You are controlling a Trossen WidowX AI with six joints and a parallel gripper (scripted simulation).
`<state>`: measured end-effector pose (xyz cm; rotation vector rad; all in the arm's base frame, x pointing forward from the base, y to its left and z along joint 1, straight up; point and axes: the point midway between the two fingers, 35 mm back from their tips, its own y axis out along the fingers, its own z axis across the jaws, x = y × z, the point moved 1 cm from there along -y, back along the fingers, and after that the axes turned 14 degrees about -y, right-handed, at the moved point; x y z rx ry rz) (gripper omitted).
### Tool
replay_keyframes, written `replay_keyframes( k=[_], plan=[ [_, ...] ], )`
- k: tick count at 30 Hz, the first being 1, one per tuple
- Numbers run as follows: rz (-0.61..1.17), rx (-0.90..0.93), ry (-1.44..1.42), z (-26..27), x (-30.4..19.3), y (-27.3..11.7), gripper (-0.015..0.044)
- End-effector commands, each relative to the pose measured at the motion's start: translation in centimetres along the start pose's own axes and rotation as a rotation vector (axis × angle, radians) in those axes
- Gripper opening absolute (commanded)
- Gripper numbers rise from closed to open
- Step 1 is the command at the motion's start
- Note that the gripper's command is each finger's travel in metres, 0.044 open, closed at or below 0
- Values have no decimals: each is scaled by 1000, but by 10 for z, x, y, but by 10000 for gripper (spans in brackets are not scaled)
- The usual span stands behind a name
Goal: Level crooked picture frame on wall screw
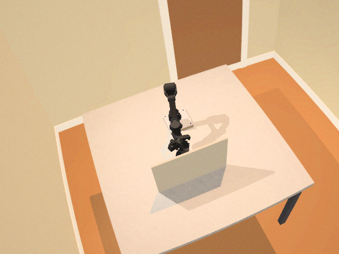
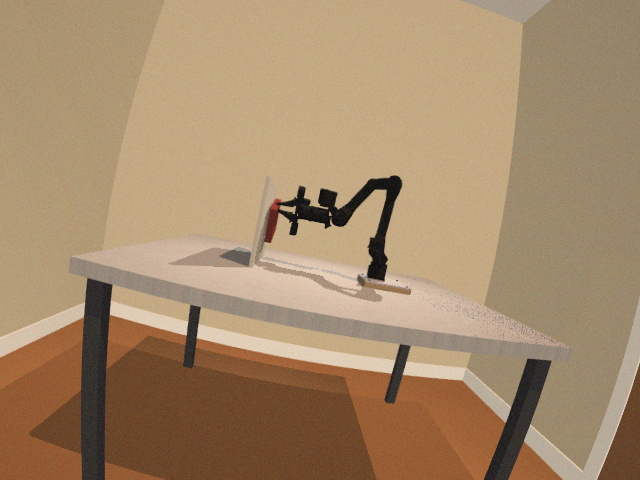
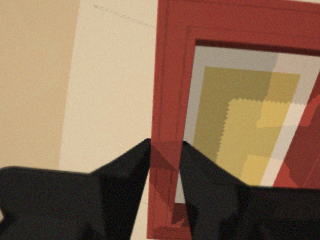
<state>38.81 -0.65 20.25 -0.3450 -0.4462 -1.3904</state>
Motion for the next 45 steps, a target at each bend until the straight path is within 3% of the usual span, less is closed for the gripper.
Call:
replay_keyframes(
  k=[1,45],
  plan=[
    [1,0,24,0,0,0,0],
    [1,-1,255,-2,0,0,0]
  ],
)
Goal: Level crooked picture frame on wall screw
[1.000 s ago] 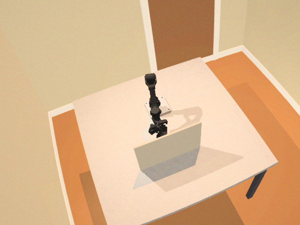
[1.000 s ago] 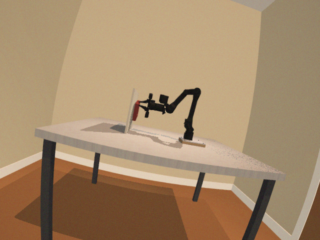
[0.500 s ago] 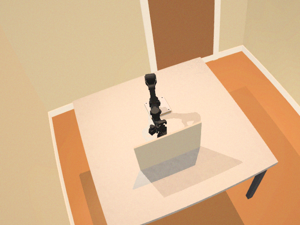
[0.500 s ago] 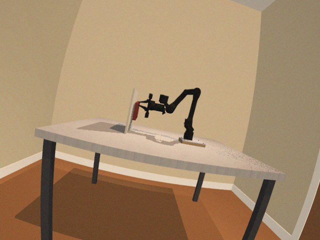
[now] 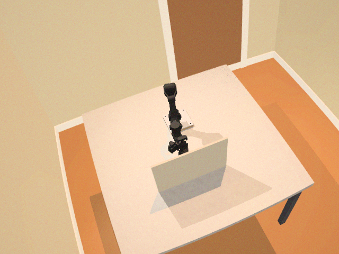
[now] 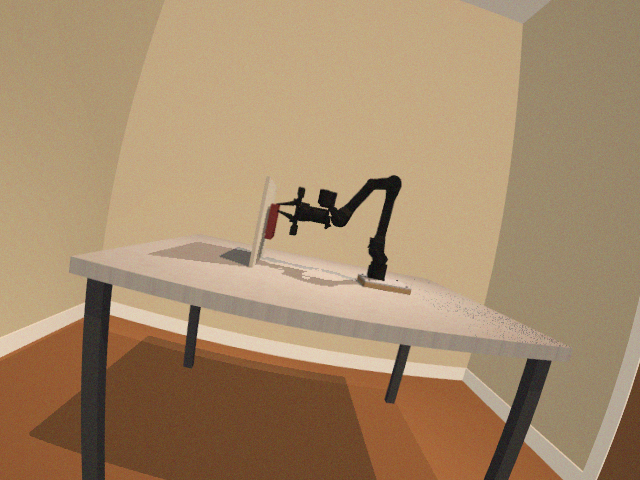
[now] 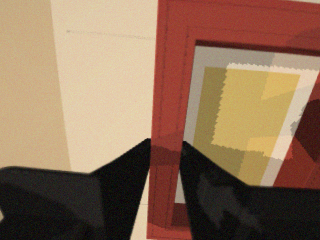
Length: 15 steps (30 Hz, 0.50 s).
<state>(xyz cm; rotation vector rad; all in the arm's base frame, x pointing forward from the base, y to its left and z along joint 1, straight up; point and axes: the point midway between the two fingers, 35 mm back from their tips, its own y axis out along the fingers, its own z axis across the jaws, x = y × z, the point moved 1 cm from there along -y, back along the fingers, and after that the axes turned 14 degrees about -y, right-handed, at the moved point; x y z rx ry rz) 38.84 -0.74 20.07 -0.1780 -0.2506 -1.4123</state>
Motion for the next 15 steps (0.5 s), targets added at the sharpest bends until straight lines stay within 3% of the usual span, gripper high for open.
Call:
replay_keyframes(
  k=[1,6,15],
  plan=[
    [2,0,18,0,0,0,0],
    [2,0,49,-1,0,0,0],
    [0,0,31,0,0,0,236]
  ],
)
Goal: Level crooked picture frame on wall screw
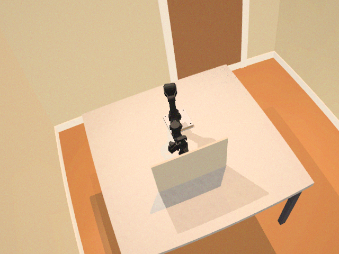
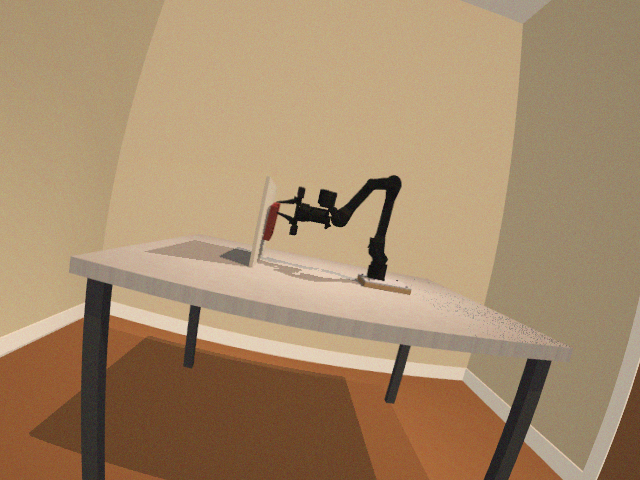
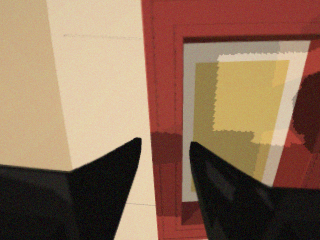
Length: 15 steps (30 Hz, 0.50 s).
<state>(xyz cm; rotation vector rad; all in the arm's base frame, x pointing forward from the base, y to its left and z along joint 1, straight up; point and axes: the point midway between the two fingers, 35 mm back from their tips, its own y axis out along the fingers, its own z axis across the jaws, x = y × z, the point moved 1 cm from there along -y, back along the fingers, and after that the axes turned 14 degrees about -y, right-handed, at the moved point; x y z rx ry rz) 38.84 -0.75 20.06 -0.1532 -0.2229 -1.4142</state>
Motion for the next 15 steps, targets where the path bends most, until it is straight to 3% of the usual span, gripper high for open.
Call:
replay_keyframes(
  k=[1,6,15],
  plan=[
    [0,-1,-3,0,0,0,260],
    [1,-1,-22,1,1,-6,260],
    [7,-6,-294,1,2,-88,260]
  ],
)
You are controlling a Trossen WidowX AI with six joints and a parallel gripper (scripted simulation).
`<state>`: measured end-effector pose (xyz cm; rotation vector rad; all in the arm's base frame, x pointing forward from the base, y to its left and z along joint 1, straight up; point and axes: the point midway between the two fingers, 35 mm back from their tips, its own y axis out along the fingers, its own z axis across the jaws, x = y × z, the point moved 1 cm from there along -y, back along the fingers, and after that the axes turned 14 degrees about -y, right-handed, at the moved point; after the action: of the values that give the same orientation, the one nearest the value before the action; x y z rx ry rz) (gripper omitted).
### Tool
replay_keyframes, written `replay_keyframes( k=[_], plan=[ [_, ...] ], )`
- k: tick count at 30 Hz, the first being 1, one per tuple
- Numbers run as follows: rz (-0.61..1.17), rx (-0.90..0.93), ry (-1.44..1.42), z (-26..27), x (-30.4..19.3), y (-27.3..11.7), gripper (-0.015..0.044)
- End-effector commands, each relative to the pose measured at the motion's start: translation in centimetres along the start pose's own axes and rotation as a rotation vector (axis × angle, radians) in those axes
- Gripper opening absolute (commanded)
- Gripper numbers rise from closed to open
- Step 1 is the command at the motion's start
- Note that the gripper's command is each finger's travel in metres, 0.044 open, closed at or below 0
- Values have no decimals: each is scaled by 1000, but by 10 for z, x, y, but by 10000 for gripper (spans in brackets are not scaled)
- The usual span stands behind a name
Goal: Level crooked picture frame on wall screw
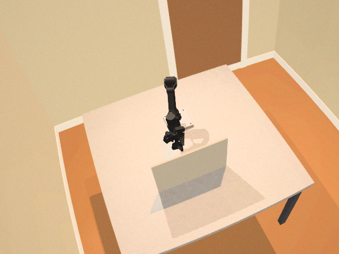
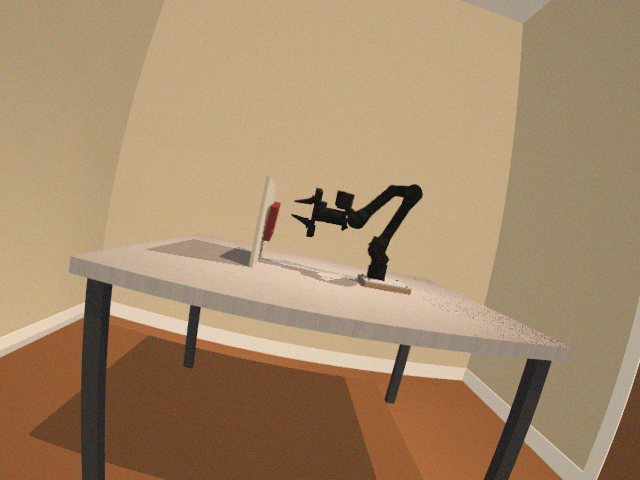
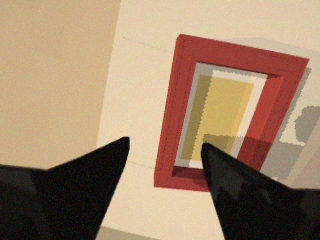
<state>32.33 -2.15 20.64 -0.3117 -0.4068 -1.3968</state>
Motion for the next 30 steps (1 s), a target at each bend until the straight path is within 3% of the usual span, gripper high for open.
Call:
replay_keyframes(
  k=[1,6,22,30],
  plan=[
    [8,-5,-95,-5,-6,-28,260],
    [3,-5,-85,-3,-2,-29,260],
    [14,-15,-117,32,5,-118,260],
    [13,-13,-115,33,3,-122,260]
  ],
)
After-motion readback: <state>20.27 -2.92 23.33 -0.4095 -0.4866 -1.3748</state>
